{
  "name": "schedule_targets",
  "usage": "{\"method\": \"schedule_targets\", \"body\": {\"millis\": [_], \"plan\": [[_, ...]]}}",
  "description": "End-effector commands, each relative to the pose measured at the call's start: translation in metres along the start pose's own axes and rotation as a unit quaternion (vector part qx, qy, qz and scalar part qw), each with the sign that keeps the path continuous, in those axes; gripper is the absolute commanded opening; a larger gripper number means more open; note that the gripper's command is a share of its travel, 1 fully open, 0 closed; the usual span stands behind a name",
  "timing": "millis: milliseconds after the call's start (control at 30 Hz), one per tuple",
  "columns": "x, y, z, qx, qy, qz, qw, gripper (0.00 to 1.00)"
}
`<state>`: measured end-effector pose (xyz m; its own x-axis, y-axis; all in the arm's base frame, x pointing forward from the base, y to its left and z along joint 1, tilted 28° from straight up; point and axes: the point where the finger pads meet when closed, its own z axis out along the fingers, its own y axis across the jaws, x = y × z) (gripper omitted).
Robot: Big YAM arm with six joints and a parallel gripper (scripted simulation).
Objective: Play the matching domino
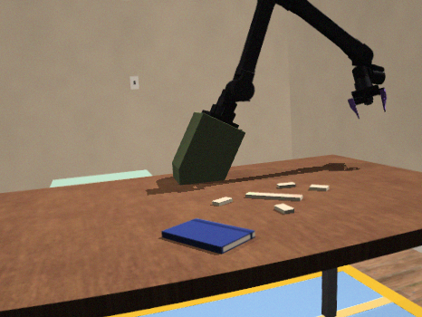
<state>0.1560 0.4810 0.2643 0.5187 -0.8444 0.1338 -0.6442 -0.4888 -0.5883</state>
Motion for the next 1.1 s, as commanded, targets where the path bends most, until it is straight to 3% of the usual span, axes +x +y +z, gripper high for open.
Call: {"method": "schedule_targets", "body": {"millis": [0,200,233,533,767,800,1067], "plan": [[0.020,-0.026,-0.009,0.018,-0.013,0.060,0.998,1.00],[0.020,-0.026,-0.009,0.018,-0.013,0.060,0.998,1.00],[0.025,-0.023,0.009,0.008,0.002,0.056,0.998,1.00],[0.066,-0.063,0.013,0.034,-0.025,0.180,0.983,1.00],[0.066,-0.063,0.013,0.034,-0.025,0.180,0.983,1.00],[0.073,-0.059,0.028,0.025,-0.011,0.174,0.984,1.00],[0.114,-0.092,0.029,0.054,-0.034,0.279,0.958,1.00]]}}
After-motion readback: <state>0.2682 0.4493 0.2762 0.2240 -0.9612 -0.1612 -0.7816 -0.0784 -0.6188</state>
